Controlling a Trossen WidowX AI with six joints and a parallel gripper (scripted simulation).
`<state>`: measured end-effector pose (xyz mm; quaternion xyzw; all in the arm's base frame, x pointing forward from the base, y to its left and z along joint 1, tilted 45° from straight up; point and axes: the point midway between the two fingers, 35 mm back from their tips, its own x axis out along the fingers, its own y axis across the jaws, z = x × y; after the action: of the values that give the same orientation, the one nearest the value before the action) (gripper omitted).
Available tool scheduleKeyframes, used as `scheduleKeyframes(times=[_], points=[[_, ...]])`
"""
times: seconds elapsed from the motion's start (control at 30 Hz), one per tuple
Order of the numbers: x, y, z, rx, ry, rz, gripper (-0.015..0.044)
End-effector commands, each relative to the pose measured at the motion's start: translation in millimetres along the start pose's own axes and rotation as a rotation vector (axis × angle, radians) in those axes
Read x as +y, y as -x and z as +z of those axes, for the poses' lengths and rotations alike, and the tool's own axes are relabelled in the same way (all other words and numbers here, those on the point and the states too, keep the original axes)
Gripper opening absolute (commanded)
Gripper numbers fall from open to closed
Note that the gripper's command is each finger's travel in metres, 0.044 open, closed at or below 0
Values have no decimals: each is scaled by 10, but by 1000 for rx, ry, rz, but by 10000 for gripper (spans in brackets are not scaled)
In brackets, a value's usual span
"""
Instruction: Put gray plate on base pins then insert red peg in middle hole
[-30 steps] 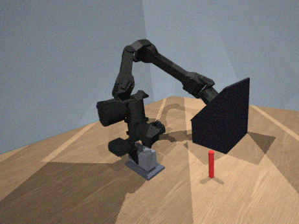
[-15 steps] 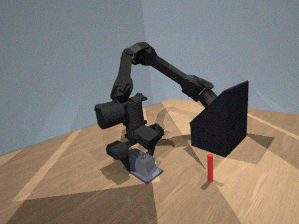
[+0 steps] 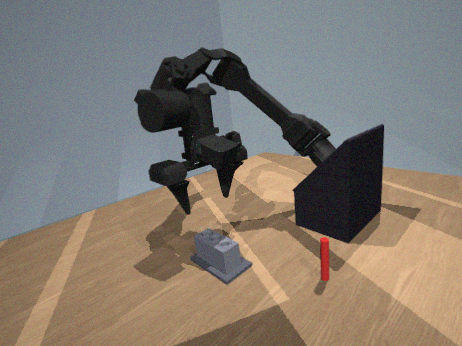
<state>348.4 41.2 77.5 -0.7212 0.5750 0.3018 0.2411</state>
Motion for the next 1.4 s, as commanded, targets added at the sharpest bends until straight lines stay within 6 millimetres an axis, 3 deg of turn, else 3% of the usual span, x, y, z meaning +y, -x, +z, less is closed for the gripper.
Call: scheduleKeyframes(times=[0.0, 0.6, 1.37], points=[[26, 42, -3, -3, -19, 15, 440], [374, 85, 1074, -20, -1395, 32, 440], [848, 49, 1714, 11, -2416, 31, 440]])
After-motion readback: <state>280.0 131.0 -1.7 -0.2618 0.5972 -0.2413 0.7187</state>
